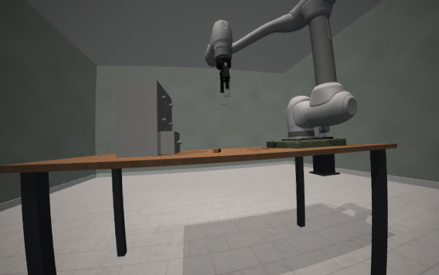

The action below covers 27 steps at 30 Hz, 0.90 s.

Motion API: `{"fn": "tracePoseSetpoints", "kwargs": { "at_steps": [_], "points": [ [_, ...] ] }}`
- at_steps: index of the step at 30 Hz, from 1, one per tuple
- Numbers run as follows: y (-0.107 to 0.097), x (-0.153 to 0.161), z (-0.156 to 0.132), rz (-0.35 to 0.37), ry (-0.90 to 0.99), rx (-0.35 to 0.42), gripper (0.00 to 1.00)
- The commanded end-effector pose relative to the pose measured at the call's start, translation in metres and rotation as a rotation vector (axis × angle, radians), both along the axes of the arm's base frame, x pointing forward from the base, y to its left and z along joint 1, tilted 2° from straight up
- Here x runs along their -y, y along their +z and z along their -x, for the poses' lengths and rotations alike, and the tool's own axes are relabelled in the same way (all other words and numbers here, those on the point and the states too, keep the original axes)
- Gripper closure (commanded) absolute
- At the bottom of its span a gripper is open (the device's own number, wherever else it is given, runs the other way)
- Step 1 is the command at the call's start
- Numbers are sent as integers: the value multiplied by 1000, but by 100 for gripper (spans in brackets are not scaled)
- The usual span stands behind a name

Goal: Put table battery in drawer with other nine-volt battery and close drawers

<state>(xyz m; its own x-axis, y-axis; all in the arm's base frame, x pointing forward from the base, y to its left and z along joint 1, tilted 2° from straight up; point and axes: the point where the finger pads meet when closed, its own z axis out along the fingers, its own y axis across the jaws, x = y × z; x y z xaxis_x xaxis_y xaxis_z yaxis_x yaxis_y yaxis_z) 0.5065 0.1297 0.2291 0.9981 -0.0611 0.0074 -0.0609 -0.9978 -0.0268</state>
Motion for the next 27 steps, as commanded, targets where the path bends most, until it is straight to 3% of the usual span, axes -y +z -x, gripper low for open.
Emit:
{"fn": "tracePoseSetpoints", "kwargs": {
  "at_steps": [1, 11, 18, 20, 22, 24, 25, 27],
  "points": [
    [5, 0, 0, 0, 0, 0, 0],
    [63, 2, 1, 0, 0, 0, 0],
    [68, 2, -1, 0, 0, 0, 0],
    [70, 1, -26, 0, 0, 0, 0],
    [72, 1, -75, 0, 0, 0, 0],
    [72, 1, -75, 0, 0, 0, 0],
    [71, 1, -99, 0, 0, 0, 0],
    [70, 2, -115, 0, 0, 0, 0]
  ]
}}
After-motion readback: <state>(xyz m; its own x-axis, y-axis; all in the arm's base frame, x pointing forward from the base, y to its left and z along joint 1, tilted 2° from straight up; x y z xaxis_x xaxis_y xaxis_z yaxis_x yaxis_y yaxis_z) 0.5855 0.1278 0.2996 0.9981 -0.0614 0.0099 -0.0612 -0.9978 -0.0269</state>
